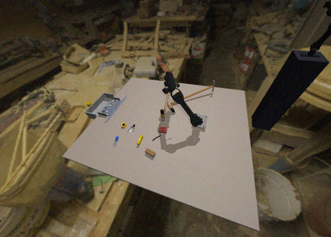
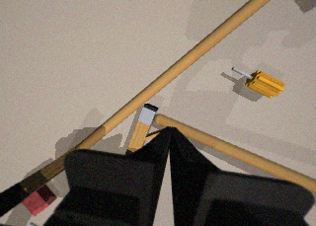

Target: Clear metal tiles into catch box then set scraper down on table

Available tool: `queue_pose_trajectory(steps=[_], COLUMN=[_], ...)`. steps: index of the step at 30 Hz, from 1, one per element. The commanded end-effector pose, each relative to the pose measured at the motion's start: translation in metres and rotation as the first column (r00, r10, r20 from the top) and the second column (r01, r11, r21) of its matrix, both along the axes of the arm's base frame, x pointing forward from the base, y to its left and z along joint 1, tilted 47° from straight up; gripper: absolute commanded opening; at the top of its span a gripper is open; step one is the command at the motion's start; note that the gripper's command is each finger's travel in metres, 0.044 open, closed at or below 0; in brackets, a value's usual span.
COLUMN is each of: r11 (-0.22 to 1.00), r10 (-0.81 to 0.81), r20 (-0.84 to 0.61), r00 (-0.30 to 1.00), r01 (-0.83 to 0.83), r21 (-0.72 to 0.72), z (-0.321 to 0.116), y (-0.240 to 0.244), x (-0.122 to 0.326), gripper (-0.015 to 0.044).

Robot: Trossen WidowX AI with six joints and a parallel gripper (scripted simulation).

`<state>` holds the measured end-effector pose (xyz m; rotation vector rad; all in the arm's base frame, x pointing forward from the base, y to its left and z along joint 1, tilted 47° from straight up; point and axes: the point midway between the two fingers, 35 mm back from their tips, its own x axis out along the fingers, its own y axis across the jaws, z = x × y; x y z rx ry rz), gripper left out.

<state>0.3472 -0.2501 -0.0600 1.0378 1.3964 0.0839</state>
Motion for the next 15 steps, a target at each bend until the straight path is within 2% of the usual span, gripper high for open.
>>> queue_pose_trajectory(steps=[1,15], r11=[1.000,1.000], r10=[-0.001,-0.001], r20=[-0.007,-0.007], r00=[1.000,1.000], r01=[0.001,0.001], r21=[0.009,0.009], z=[-0.010,-0.034], y=[0.010,0.031], x=[0.002,0.007], gripper=[0.0000,0.0000])
